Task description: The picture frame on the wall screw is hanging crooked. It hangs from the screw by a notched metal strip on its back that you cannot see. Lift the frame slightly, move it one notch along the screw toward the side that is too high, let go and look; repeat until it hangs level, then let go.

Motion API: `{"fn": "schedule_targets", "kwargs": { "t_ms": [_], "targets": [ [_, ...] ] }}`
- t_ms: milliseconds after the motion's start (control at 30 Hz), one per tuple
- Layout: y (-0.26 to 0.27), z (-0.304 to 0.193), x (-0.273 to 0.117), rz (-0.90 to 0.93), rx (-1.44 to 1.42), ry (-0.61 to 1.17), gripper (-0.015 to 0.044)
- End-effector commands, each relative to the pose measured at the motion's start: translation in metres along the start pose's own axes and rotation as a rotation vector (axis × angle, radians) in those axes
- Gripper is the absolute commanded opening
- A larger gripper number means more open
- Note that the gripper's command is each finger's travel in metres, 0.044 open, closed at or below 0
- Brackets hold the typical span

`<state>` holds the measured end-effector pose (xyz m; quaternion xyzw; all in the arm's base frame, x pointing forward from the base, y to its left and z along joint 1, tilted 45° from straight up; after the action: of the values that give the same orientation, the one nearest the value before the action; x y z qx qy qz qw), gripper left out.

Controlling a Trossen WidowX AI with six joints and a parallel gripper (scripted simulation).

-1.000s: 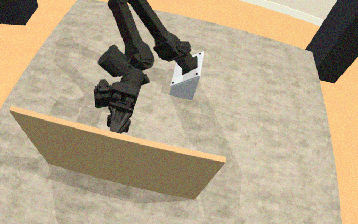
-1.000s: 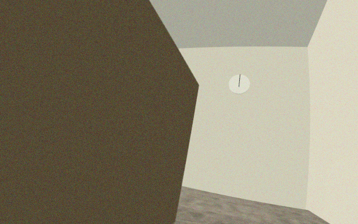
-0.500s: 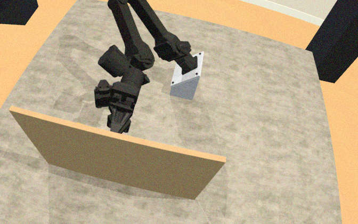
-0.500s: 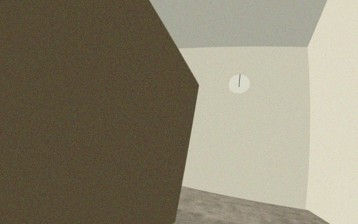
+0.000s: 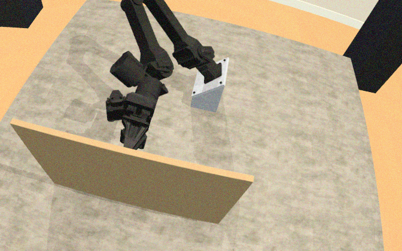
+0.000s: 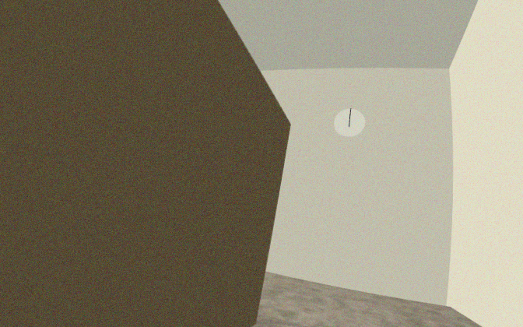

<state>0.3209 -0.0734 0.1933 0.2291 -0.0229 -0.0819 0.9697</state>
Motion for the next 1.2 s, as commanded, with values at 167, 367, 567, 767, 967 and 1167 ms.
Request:
{"fn": "schedule_targets", "kwargs": {
  "t_ms": [167, 367, 567, 767, 967, 1167],
  "targets": [
    [0.0006, -0.0005, 0.0001, 0.018, 0.001, 0.001, 0.0000],
    [-0.0008, -0.0005, 0.0001, 0.003, 0.000, 0.001, 0.0000],
    [-0.0016, -0.0007, 0.0001, 0.004, 0.005, 0.002, 0.0000],
    [-0.0016, -0.0007, 0.0001, 0.004, 0.005, 0.002, 0.0000],
    [-0.0022, -0.0006, 0.0001, 0.004, 0.084, 0.003, 0.0000],
    [-0.0026, -0.0006, 0.0001, 0.004, 0.110, 0.004, 0.0000]
  ]
}}
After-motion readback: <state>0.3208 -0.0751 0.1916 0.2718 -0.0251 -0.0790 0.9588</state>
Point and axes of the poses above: the point midway between the two fingers, 35 mm back from their tips, its own x axis out along the fingers, its own y axis across the jaws, z = x × y, the point moved 4 cm from there along -x, back along the fingers, and after that the axes turned 10 degrees about -x, right-handed, at the moved point
